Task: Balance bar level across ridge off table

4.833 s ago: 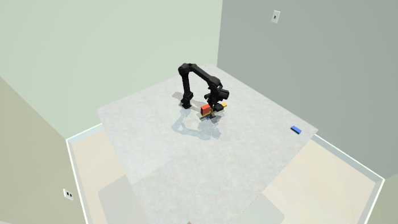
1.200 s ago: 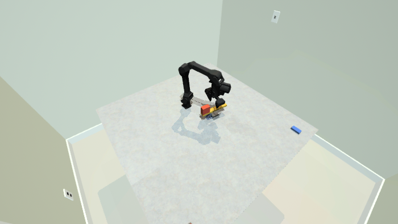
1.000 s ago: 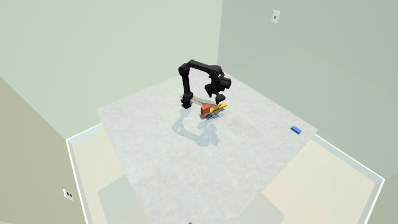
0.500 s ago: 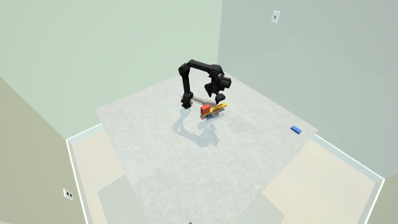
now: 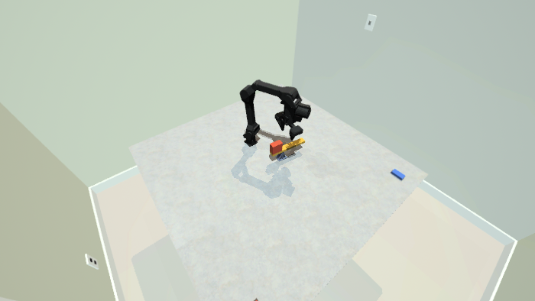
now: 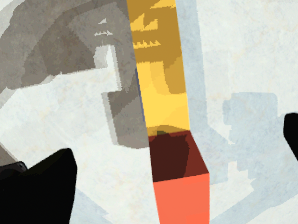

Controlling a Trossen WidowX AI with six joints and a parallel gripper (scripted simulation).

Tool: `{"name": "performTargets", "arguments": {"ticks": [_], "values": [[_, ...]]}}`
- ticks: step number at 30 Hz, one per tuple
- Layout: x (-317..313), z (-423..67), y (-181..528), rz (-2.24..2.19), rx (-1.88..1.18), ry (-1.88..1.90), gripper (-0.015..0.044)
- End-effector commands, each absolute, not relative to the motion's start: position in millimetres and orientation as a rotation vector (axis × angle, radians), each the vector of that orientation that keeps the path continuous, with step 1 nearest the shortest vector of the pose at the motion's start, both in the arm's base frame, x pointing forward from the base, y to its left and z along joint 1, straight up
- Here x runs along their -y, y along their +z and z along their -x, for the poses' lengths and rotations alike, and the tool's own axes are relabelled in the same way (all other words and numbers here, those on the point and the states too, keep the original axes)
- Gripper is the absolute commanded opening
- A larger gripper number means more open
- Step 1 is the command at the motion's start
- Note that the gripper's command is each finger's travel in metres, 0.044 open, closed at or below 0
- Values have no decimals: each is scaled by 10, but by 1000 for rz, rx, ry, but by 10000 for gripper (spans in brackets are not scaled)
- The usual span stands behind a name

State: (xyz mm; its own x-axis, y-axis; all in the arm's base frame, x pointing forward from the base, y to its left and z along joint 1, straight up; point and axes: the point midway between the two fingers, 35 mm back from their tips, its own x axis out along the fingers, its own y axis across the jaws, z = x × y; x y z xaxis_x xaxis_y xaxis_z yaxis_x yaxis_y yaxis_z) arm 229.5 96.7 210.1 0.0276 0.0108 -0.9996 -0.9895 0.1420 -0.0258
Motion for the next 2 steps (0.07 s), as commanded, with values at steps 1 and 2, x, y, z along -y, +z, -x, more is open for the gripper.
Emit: {"name": "performTargets", "arguments": {"ticks": [1,2], "values": [[-968,-2297,2108,1107,-1245,1091,440],[-968,-2297,2108,1107,-1245,1091,440]]}}
